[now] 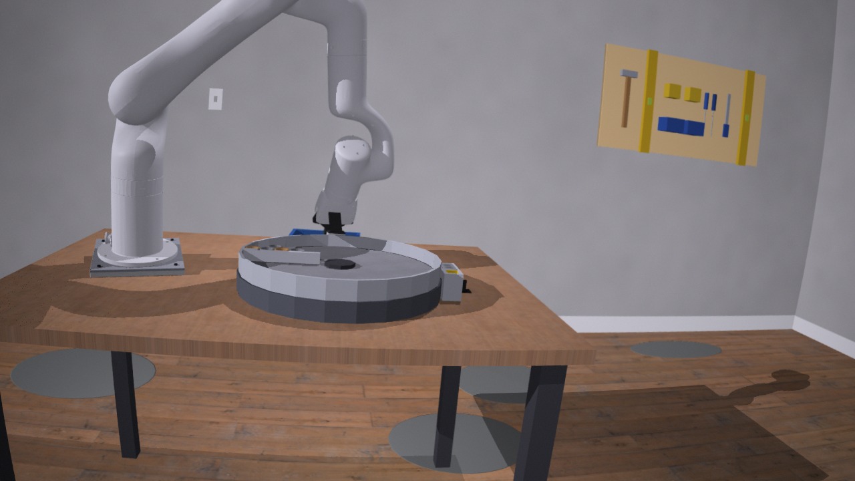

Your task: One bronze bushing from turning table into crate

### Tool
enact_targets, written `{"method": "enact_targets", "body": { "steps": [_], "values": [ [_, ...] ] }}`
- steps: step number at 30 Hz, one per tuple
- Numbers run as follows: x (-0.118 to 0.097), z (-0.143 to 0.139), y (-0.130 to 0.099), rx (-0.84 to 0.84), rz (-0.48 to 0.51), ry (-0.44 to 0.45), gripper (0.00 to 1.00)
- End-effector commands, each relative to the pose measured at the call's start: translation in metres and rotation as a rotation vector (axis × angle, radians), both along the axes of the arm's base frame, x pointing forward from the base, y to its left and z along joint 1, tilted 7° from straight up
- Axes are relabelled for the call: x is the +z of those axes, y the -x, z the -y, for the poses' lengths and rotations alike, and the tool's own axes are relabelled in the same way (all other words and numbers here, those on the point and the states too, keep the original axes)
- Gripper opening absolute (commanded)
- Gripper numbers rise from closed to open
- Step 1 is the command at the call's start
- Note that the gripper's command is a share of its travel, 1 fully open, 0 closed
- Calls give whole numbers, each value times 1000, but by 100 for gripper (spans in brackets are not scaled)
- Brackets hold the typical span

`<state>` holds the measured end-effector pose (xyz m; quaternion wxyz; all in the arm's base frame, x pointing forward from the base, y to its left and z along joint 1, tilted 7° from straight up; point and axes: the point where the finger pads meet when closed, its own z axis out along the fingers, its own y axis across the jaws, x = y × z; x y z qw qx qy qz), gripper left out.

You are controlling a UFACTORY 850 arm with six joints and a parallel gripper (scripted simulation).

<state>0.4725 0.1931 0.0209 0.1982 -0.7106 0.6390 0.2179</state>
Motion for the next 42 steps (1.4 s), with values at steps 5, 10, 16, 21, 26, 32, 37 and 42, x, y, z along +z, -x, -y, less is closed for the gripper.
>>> {"method": "enact_targets", "body": {
  "steps": [5,10,16,21,26,32,37,42],
  "values": [
    [-6,7,-2,5,13,22,0],
    [-8,8,-2,5,13,22,0],
    [-10,9,-2,5,13,22,0],
    [-11,9,-2,5,13,22,0],
    [-12,10,-2,5,13,22,0],
    [-13,10,-3,5,13,22,0],
    [-13,10,-3,5,13,22,0],
    [-13,10,-3,5,13,22,0]
  ]
}}
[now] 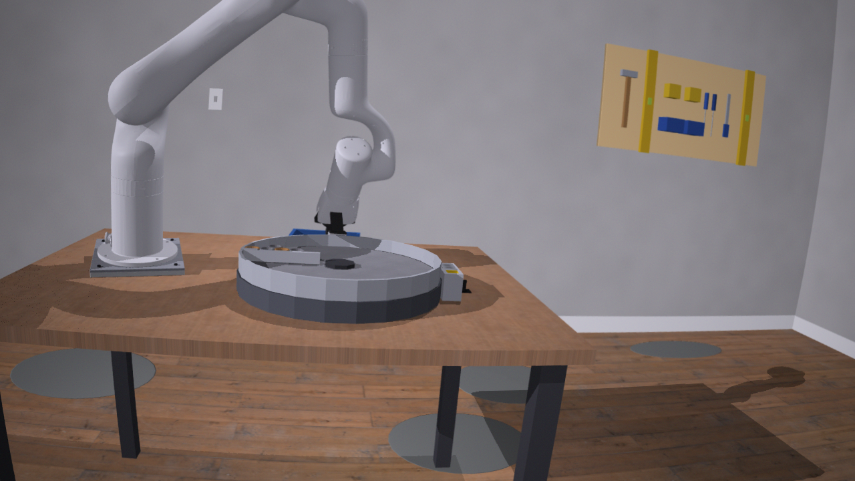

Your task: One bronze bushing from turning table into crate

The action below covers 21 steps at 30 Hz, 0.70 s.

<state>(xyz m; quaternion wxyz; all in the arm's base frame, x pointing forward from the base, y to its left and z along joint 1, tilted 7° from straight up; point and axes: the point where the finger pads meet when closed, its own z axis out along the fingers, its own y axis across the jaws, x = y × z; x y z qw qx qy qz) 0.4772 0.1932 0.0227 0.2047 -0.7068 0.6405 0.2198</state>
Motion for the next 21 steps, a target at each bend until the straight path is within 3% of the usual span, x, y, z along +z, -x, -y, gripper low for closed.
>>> {"method": "enact_targets", "body": {
  "steps": [1,14,21],
  "values": [
    [-14,10,2,14,9,35,0],
    [-12,10,2,14,9,35,0],
    [7,7,3,14,9,35,0]
  ]
}}
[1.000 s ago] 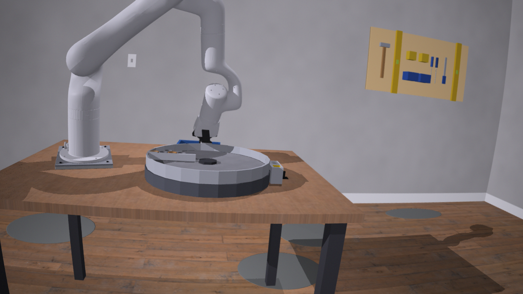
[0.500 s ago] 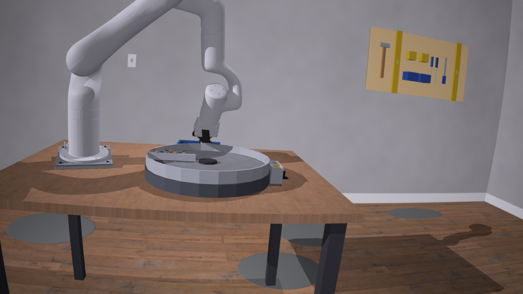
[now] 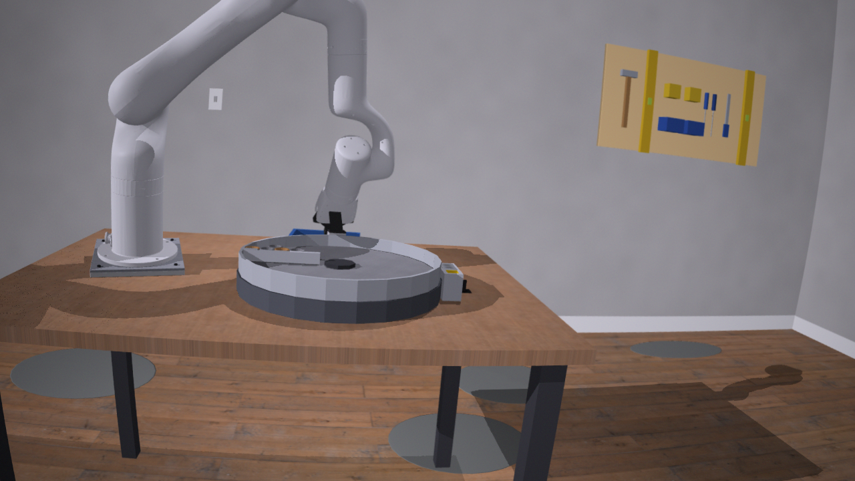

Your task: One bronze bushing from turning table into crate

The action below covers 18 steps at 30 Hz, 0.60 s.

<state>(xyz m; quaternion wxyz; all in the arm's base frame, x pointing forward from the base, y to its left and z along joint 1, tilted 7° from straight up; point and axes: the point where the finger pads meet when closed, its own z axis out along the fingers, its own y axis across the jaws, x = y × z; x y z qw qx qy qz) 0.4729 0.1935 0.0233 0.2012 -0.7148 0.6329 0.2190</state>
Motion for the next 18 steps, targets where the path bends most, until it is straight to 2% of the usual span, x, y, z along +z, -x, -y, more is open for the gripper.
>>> {"method": "enact_targets", "body": {
  "steps": [1,8,10,18],
  "values": [
    [10,7,-1,-8,6,29,0],
    [42,3,0,-8,6,29,0],
    [42,3,0,-8,6,29,0],
    [75,-1,0,-8,6,29,0]
  ]
}}
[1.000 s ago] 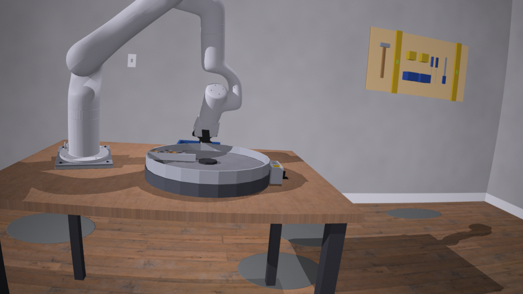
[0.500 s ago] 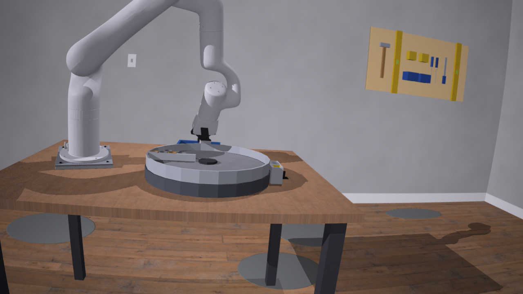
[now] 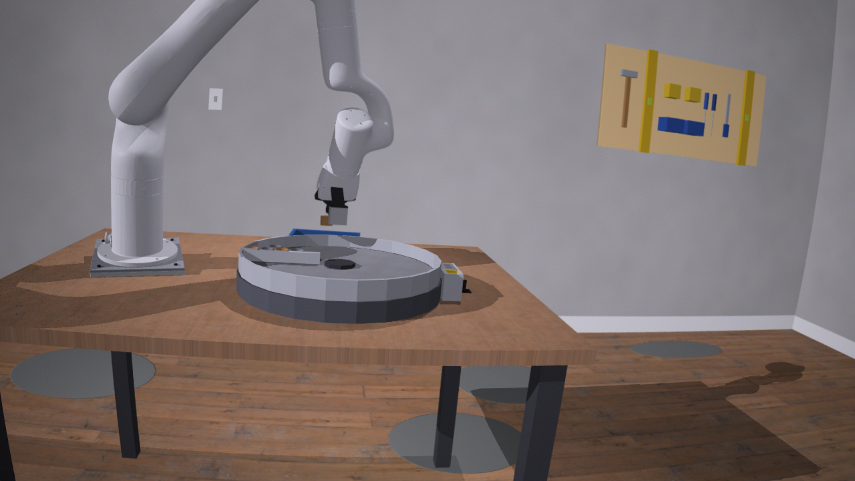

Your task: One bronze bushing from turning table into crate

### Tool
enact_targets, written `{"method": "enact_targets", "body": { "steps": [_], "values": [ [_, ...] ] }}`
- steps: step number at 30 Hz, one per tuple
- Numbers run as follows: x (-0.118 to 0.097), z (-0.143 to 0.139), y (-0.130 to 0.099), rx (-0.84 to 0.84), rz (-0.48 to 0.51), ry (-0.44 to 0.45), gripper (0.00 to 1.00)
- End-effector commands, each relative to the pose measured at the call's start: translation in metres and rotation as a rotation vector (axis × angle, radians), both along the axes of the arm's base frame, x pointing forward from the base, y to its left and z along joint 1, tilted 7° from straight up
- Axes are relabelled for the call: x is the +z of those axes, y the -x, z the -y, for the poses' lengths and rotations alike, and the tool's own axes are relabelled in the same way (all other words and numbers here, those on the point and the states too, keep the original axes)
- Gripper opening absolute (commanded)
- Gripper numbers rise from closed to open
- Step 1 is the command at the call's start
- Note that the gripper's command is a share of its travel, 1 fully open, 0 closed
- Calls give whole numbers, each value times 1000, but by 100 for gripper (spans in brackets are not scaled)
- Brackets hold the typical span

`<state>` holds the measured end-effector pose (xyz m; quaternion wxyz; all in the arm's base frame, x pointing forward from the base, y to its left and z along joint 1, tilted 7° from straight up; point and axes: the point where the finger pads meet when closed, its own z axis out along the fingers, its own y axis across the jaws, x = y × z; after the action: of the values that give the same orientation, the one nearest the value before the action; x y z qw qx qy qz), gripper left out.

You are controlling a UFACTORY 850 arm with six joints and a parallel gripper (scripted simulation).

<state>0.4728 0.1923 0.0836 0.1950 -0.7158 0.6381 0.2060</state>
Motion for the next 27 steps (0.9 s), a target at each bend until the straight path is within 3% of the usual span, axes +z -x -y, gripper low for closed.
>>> {"method": "enact_targets", "body": {
  "steps": [1,7,27],
  "values": [
    [18,-2,0,1,-3,1,0],
    [29,-4,1,1,-3,1,0],
    [30,-5,5,1,-3,1,0]
  ]
}}
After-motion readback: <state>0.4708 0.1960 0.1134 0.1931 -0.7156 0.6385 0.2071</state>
